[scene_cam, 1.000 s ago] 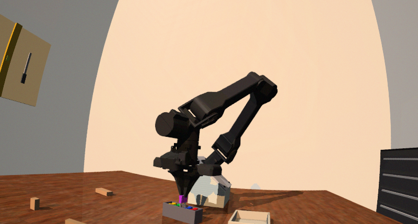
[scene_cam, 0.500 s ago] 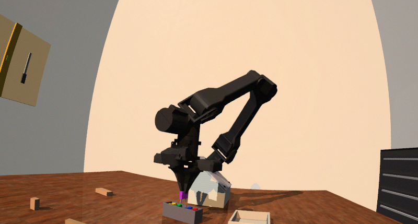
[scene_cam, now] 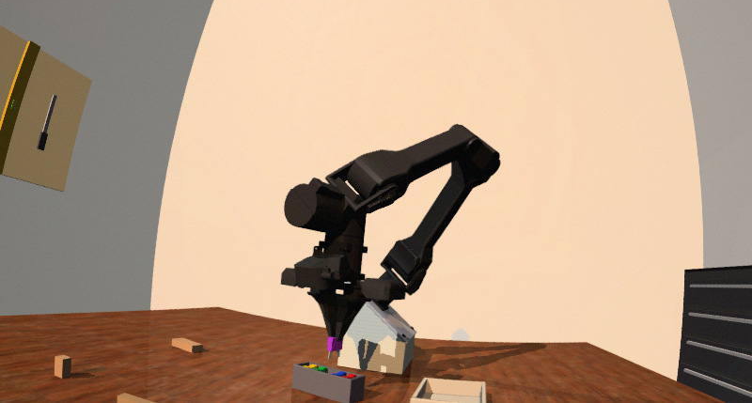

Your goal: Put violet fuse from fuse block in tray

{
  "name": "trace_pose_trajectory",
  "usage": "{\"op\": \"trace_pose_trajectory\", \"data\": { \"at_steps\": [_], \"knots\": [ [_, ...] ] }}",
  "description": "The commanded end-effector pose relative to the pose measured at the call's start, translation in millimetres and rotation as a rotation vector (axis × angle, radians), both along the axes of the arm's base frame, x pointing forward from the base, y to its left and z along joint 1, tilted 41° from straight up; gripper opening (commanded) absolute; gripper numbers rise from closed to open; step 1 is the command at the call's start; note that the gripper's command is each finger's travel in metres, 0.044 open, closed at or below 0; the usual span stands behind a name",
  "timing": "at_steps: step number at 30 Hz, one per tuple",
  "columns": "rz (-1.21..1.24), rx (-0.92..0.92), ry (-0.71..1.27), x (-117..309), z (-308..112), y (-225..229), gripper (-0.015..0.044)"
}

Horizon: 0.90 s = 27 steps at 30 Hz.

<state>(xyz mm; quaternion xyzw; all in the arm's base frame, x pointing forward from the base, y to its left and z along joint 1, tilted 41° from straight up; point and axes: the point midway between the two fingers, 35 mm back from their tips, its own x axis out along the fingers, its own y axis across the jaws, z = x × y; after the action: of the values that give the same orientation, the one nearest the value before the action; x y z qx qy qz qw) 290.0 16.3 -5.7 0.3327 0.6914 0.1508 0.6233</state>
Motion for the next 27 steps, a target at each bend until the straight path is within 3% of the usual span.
{"op": "trace_pose_trajectory", "data": {
  "at_steps": [1, 27],
  "knots": [
    [0.004, -0.012, -0.013, 6, 16, 14, 0.0000],
    [0.004, 0.008, -0.015, -10, 120, 135, 0.0000]
  ]
}}
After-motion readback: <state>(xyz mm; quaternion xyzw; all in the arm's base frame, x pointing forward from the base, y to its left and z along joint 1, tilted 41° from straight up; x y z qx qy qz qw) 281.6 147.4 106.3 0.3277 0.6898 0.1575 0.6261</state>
